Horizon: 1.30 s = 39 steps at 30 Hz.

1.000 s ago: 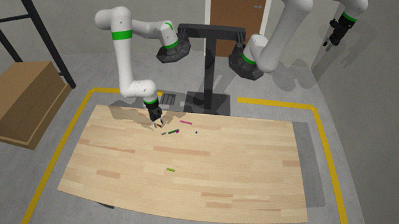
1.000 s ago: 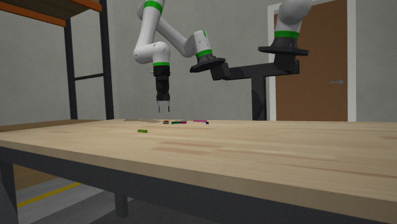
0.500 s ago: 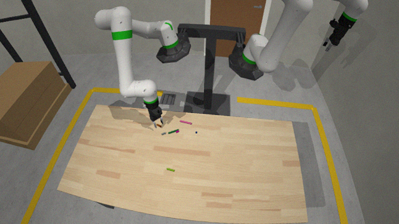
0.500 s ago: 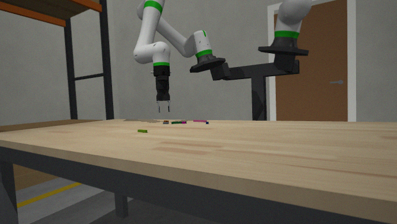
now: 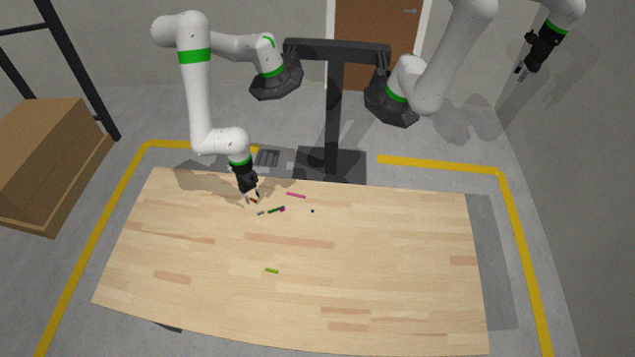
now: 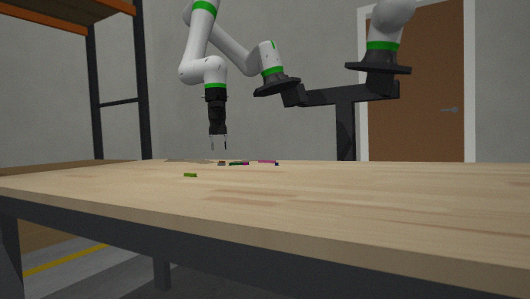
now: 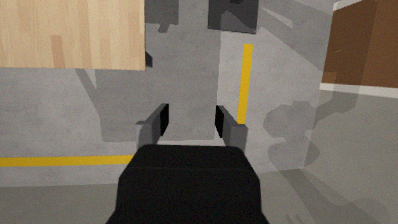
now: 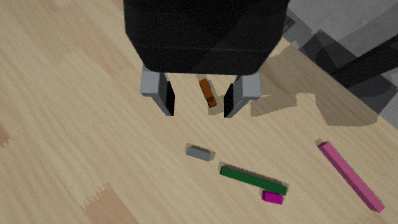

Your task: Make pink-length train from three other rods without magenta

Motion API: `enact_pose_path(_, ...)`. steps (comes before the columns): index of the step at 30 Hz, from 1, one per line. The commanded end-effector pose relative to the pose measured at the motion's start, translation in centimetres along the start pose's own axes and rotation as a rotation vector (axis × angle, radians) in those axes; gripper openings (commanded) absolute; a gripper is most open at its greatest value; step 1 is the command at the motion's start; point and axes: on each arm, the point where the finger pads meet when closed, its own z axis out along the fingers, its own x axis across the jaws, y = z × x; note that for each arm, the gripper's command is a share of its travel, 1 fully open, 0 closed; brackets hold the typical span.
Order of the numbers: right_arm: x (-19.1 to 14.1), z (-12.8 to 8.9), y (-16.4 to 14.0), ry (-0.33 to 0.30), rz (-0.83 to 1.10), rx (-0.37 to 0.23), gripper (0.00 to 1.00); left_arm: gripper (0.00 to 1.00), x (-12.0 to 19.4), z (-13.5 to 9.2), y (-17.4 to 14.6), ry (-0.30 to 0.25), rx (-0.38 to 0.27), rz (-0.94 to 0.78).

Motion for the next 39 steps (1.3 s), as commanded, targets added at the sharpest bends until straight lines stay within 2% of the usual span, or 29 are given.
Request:
enact_pose_path(1,0.1,0.0,0.0,0.001,0.000,0.001,1.00,1.00,0.0,-0.1,0.0,0.000,-0.002,0.000)
enact_pose_path(32,0.1,0.0,0.0,0.001,-0.001,0.001,1.00,1.00,0.0,-0.1,0.0,0.000,-0.002,0.000)
enact_pose_path(35,0.0,-0.1,-0.3,0.001,-0.052,0.000,1.00,1.00,0.0,-0.1,0.0,0.000,-0.002,0.000)
enact_pose_path(39,0.0,-0.1,-1.1,0.002,-0.225,0.000,1.00,1.00,0.0,-0.1,0.0,0.000,-0.002,0.000)
